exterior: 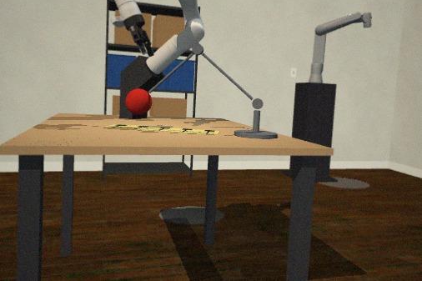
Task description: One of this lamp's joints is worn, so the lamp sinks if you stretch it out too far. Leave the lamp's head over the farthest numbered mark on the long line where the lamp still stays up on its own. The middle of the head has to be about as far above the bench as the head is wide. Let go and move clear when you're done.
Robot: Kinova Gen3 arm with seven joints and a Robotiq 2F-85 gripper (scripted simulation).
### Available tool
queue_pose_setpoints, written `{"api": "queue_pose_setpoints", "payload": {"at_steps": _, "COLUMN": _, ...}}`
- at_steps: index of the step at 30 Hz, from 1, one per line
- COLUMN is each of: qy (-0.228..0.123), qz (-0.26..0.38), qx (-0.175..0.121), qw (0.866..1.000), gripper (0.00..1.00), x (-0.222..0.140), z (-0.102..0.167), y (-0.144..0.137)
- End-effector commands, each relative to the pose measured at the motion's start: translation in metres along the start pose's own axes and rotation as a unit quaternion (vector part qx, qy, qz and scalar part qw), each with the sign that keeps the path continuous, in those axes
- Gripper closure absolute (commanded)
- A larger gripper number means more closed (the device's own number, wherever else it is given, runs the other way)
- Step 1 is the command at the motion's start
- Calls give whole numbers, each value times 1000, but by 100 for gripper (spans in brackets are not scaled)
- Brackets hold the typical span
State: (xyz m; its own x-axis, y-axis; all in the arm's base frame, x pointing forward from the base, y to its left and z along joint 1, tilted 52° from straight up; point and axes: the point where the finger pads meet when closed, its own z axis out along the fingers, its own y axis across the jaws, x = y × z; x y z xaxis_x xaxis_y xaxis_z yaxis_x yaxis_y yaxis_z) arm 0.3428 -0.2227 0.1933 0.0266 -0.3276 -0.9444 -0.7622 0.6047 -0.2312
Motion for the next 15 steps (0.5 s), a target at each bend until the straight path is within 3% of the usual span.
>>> {"api": "queue_pose_setpoints", "payload": {"at_steps": 1, "qy": 14, "qz": -3, "qx": 2, "qw": 1000, "gripper": 0, "x": -5, "z": -1, "y": 0}}
{"api": "queue_pose_setpoints", "payload": {"at_steps": 10, "qy": 54, "qz": -3, "qx": 11, "qw": 998, "gripper": 0, "x": -12, "z": 0, "y": -3}}
{"api": "queue_pose_setpoints", "payload": {"at_steps": 15, "qy": 53, "qz": -3, "qx": 11, "qw": 999, "gripper": 0, "x": -11, "z": 8, "y": -3}}
